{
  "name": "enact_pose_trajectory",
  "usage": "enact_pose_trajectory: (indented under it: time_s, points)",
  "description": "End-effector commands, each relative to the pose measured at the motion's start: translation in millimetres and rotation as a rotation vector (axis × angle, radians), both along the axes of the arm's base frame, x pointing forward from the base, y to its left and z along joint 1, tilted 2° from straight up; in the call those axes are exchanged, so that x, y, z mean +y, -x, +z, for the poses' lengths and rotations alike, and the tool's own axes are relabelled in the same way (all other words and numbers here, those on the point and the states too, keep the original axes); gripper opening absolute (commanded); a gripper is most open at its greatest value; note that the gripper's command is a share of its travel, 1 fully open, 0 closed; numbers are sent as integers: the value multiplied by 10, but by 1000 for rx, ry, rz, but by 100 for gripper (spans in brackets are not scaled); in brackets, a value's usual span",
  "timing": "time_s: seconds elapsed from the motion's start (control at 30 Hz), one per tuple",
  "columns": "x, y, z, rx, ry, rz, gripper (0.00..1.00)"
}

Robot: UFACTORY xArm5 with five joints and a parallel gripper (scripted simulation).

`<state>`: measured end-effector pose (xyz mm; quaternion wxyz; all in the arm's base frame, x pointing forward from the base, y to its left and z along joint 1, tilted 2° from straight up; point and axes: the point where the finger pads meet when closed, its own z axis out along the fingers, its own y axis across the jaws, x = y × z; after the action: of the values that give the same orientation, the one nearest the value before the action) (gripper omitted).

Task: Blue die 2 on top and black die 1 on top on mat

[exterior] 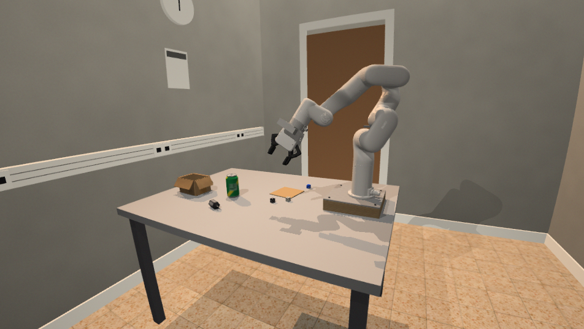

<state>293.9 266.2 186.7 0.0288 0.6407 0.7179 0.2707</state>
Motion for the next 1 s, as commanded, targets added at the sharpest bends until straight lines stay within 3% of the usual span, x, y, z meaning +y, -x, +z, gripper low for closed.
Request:
enact_pose_trajectory:
  time_s: [0.0,0.6,0.77,0.97]
  points:
    - [7,-7,15,-3,-2,0,100]
    - [-10,-19,10,0,-1,-7,100]
    - [-486,-296,-123,69,24,-186,100]
    - [-967,-485,-244,138,41,-358,100]
